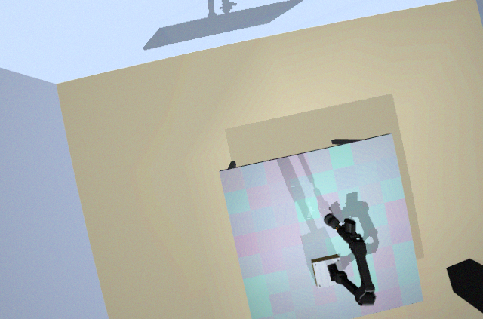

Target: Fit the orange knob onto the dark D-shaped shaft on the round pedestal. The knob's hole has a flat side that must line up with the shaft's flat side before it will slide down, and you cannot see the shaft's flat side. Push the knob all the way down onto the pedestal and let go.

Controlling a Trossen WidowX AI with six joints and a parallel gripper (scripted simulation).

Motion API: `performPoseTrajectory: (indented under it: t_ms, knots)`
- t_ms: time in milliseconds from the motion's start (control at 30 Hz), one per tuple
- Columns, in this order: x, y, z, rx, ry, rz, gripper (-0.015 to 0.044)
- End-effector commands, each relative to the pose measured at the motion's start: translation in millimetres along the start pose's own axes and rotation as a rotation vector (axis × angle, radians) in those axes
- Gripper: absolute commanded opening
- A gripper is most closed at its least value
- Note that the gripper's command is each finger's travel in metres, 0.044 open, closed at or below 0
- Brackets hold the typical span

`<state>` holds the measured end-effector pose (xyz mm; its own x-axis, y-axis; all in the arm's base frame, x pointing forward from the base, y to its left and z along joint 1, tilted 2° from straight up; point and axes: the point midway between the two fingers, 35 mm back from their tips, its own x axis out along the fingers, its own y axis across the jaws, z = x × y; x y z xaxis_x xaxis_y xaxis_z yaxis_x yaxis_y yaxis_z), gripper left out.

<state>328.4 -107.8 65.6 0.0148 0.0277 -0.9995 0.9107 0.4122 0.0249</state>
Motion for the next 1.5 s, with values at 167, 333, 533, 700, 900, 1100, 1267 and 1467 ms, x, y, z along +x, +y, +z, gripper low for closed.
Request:
performPoseTrajectory:
  t_ms: [167, 333, 533, 700, 900, 1100, 1267, 1467]
  knots:
    - [0.6, -0.9, -0.3, -0.020, -0.003, -0.003, 0.0000]
    - [3.5, -0.4, 0.2, -0.008, -0.004, -0.003, 0.0000]
    - [6.8, -0.7, 0.2, 0.036, -0.004, -0.003, 0.0000]
    - [9.3, -1.4, -0.2, 0.071, -0.004, -0.003, 0.0000]
    - [12.0, -2.2, -1.0, 0.036, -0.003, -0.003, 0.0000]
    - [14.7, -1.9, -1.1, -0.006, -0.003, -0.003, 0.0000]
    - [15.5, -1.1, -0.7, -0.041, -0.003, -0.003, 0.0000]
    - [13.7, -0.6, -0.6, -0.012, -0.003, 0.002, 0.0000]
